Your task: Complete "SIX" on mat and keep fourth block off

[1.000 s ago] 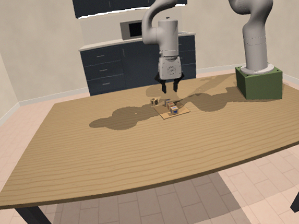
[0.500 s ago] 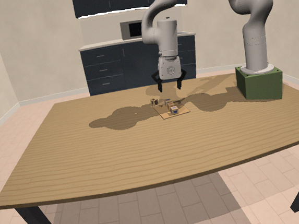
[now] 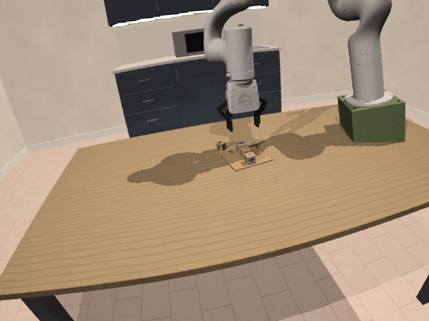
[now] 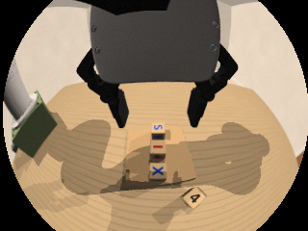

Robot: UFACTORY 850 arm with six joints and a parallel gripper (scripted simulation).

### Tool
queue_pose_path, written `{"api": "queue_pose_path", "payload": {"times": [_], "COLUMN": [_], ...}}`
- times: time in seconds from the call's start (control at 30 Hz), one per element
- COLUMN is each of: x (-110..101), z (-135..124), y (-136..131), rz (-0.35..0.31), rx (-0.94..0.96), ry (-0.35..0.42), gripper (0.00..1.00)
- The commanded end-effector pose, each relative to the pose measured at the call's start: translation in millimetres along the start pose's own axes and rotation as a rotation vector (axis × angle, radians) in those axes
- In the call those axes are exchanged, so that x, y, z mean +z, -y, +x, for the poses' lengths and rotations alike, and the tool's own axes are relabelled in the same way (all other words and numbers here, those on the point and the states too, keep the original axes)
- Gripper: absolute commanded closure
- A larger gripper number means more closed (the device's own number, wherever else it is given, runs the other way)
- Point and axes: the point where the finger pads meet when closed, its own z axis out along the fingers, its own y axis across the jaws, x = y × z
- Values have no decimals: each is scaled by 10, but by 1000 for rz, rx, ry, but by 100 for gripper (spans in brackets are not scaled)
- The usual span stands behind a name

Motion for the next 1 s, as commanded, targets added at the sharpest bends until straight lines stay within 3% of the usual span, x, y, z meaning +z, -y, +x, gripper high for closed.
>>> {"api": "queue_pose_path", "payload": {"times": [0.0, 0.57, 0.97], "x": [-87, -768, -814], "z": [2, 10, 11], "y": [14, 25, 26], "rz": [-17, -17, -17], "rx": [-1, -1, -1], "ry": [12, 12, 12], "gripper": [0, 0, 0]}}
